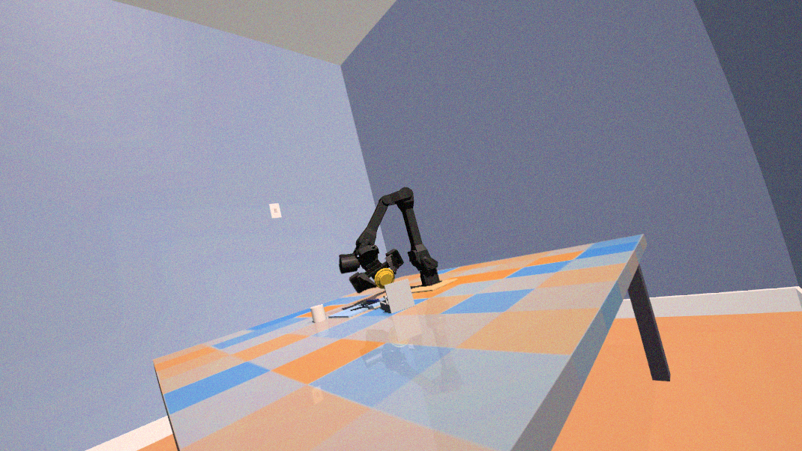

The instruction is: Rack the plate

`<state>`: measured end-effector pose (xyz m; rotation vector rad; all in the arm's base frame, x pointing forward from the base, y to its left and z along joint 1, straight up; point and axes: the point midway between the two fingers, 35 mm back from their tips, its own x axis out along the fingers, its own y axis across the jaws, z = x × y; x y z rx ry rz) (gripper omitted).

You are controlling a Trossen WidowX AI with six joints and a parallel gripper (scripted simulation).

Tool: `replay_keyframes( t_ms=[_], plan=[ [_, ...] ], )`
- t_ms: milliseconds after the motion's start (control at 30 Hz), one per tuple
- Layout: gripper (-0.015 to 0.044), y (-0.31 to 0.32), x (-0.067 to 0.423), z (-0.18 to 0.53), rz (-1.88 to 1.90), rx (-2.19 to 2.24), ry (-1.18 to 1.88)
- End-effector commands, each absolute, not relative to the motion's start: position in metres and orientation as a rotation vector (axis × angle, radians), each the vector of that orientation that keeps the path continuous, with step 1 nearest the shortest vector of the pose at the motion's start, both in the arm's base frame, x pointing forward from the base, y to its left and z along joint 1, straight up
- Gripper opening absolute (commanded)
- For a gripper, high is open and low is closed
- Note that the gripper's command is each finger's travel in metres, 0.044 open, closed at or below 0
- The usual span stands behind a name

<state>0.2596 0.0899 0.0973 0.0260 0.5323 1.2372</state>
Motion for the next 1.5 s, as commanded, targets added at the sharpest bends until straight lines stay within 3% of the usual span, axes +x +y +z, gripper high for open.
replay_keyframes(
  t_ms=[0, 333, 1467],
  plan=[
    [0.0, 0.089, 0.256, 0.095, 1.262, 0.003, 0.412],
    [0.0, 0.084, 0.245, 0.099, 1.274, -0.088, 0.103],
    [0.0, 0.09, 0.249, 0.048, 1.272, -0.103, 0.094]
  ],
)
